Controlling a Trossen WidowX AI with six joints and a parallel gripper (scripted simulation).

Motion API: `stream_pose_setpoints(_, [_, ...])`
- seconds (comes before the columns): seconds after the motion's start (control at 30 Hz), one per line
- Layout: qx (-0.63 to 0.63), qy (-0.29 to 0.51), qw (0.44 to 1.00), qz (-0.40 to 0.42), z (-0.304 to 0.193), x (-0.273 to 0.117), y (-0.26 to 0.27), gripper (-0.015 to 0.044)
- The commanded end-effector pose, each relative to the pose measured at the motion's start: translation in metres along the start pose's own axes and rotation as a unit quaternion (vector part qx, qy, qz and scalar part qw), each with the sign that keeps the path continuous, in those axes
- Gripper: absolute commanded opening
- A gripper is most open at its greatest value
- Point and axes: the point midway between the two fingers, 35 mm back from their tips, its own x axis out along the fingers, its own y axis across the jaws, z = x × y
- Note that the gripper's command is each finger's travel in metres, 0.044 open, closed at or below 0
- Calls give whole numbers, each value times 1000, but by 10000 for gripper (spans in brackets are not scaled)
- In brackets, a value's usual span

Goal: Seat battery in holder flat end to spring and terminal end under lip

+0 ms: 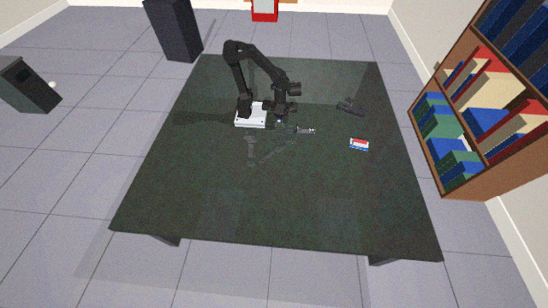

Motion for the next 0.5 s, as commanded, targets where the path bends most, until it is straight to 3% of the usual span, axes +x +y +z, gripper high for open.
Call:
stream_pose_setpoints(0.0, [-2, -1, 1000, -2, 0, 2, -1, 69])
stream_pose_setpoints(0.27, [-2, -1, 1000, -2, 0, 0, -1, 58])
stream_pose_setpoints(0.47, [-2, 0, 1000, -2, 0, -43, 0, 58])
